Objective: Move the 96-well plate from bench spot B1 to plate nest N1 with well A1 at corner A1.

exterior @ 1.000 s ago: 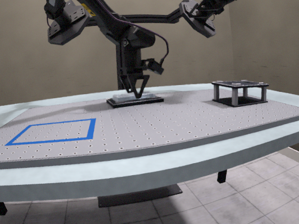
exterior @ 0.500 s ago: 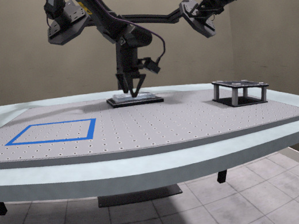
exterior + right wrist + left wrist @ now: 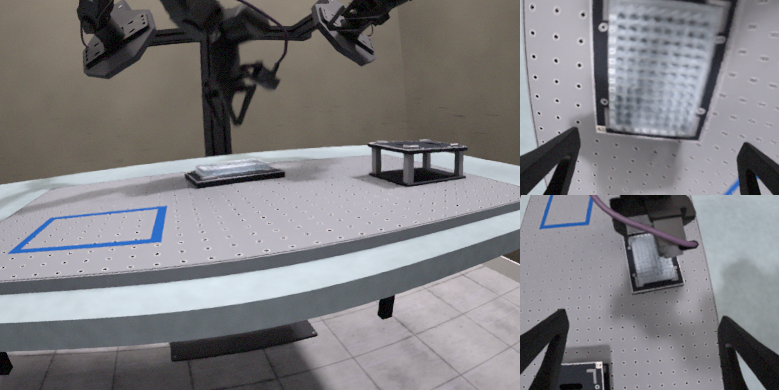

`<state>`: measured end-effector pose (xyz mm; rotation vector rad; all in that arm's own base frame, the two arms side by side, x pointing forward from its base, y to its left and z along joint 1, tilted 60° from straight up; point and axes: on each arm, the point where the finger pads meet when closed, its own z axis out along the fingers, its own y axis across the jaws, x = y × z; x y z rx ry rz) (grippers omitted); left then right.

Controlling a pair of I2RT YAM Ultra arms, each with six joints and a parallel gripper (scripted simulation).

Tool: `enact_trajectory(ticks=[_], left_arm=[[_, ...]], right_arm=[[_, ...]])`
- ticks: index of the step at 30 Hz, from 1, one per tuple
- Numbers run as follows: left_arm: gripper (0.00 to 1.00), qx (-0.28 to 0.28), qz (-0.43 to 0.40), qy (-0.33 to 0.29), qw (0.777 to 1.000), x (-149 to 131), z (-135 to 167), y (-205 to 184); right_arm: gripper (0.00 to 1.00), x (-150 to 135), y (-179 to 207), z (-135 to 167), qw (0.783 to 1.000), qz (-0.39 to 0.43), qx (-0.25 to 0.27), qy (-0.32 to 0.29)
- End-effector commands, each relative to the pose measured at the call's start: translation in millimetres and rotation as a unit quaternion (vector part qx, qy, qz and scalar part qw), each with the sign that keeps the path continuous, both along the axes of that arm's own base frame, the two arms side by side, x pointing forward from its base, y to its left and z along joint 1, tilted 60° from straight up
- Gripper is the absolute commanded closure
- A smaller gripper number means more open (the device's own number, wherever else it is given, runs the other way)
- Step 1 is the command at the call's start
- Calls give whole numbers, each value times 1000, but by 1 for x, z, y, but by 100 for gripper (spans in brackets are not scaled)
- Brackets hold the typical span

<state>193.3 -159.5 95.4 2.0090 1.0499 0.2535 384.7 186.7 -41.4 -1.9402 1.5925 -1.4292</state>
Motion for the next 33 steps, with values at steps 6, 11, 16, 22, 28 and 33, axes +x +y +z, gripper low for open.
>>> enact_trajectory(ticks=[6,11,16,22,28,33], left_arm=[[0,-6,-9,5,1000,-6,0,-1],[0,-23,16,-30,999,17,18,-7],[0,-52,63,-79,993,62,46,-22],[0,-93,89,-128,983,88,82,-36],[0,-107,113,-138,978,114,84,-51],[0,-98,132,-120,979,138,58,-68]], right_arm=[[0,-12,13,9,1000,-11,11,2],[0,-8,16,18,999,0,51,-19],[0,0,-2,54,988,13,134,-71],[0,-4,-35,83,976,14,192,-100],[0,-7,-66,109,958,12,256,-125],[0,-11,-100,136,938,2,309,-155]])
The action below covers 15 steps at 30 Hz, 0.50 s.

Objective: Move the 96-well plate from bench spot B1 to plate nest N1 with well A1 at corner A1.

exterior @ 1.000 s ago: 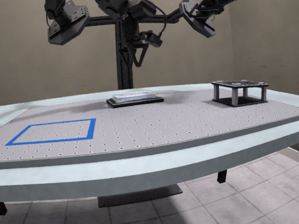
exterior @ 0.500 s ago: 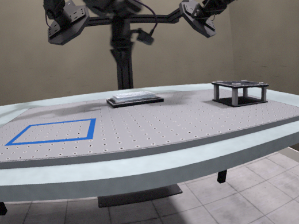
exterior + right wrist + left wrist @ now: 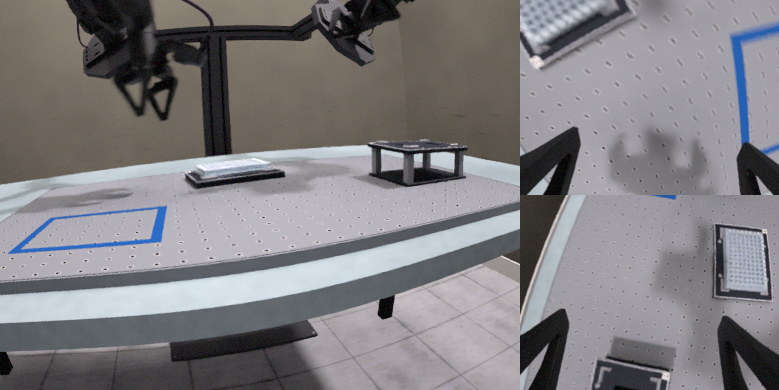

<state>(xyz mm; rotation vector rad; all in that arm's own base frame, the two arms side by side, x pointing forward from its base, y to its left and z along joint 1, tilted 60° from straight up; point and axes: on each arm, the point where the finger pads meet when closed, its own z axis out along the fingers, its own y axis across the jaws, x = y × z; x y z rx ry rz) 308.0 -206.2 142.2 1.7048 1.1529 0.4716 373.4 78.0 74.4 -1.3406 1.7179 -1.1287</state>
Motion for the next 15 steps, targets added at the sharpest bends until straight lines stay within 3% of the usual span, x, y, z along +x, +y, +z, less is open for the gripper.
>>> enact_trajectory(ticks=[1,9,13,15], left_arm=[[0,-26,18,-26,999,28,4,-25],[0,-21,51,-5,998,56,-48,-44],[0,-27,75,-4,997,72,-80,-56],[0,-32,87,-5,996,78,-96,-62]], right_arm=[[0,0,2,25,995,49,71,-42],[0,-5,-33,56,983,46,156,-82],[0,-7,-62,84,967,40,222,-118],[0,-4,-77,112,954,39,256,-154]])
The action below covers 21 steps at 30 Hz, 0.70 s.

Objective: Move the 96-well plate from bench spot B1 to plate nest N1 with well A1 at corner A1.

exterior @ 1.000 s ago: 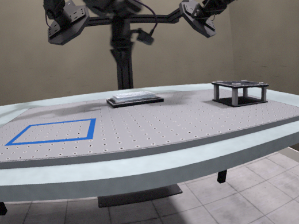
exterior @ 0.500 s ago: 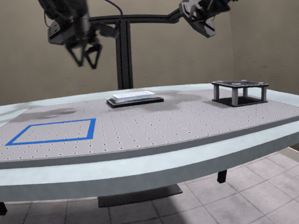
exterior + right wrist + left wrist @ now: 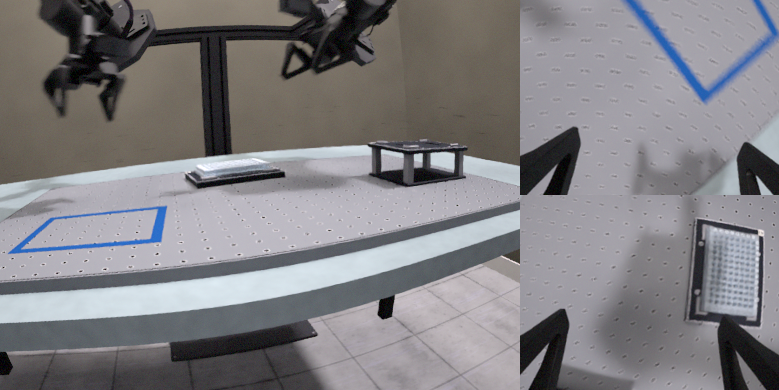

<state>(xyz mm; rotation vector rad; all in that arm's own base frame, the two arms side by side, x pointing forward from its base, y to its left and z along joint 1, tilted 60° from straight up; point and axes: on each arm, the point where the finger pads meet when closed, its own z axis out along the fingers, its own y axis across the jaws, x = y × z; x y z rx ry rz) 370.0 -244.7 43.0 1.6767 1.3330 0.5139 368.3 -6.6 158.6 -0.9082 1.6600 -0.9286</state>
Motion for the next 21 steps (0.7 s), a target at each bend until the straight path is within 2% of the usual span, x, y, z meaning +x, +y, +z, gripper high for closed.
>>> enact_trajectory(ticks=[1,6,9,16,21], left_arm=[[0,-39,23,-44,998,18,-7,-25],[0,-47,47,-47,997,25,-43,-31],[0,-50,52,-48,996,26,-49,-32],[0,-73,89,-62,991,26,-101,-34],[0,-75,102,-60,990,19,-133,-31]], right_arm=[[0,1,1,36,992,64,93,-50],[0,-1,-30,77,979,61,157,-111],[0,0,-36,81,976,60,171,-117],[0,-3,-93,136,939,43,281,-192],[0,-4,-126,160,918,25,325,-225]])
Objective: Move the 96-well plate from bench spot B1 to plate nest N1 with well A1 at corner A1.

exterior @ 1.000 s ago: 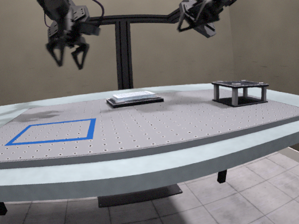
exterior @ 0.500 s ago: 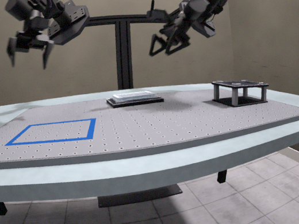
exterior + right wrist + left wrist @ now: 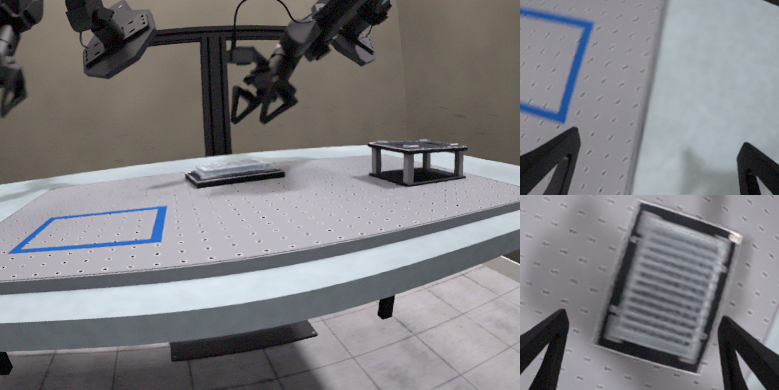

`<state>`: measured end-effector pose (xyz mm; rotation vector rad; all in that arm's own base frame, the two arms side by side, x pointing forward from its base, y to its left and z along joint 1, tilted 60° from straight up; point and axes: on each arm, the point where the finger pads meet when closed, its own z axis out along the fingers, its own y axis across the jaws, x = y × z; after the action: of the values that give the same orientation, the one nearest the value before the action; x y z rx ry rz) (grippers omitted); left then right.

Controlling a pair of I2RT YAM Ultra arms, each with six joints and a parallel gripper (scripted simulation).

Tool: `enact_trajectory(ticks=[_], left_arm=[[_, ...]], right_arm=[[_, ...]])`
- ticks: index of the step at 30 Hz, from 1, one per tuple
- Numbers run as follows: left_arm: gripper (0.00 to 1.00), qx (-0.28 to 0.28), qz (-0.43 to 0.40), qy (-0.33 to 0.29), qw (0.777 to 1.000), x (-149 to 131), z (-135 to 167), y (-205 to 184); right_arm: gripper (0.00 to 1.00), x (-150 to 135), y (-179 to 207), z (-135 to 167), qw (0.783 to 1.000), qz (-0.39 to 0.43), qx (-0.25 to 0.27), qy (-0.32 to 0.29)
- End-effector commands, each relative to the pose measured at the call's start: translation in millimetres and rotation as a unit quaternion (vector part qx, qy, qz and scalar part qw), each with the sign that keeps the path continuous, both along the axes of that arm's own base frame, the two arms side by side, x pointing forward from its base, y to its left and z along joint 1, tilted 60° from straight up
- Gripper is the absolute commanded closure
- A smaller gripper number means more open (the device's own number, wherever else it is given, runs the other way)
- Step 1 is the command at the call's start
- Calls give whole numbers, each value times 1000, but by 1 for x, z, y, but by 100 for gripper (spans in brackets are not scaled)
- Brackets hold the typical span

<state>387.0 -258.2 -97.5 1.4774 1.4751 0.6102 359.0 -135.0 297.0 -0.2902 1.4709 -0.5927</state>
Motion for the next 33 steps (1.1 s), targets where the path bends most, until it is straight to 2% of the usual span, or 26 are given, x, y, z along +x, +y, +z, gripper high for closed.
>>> enact_trajectory(ticks=[1,9,25,29,33], left_arm=[[0,-37,5,-41,998,1,3,-17],[0,-21,0,-26,999,-7,-21,-14],[0,-20,3,-24,999,-7,-20,-11],[0,17,29,-5,999,-8,-33,-1],[0,100,82,22,991,-9,-42,12]], right_arm=[[0,5,-2,26,996,48,58,-49],[0,4,-21,39,995,33,68,-64],[0,3,-20,38,995,30,65,-63],[0,3,-20,38,995,30,65,-63],[0,3,-20,38,995,30,65,-63]])
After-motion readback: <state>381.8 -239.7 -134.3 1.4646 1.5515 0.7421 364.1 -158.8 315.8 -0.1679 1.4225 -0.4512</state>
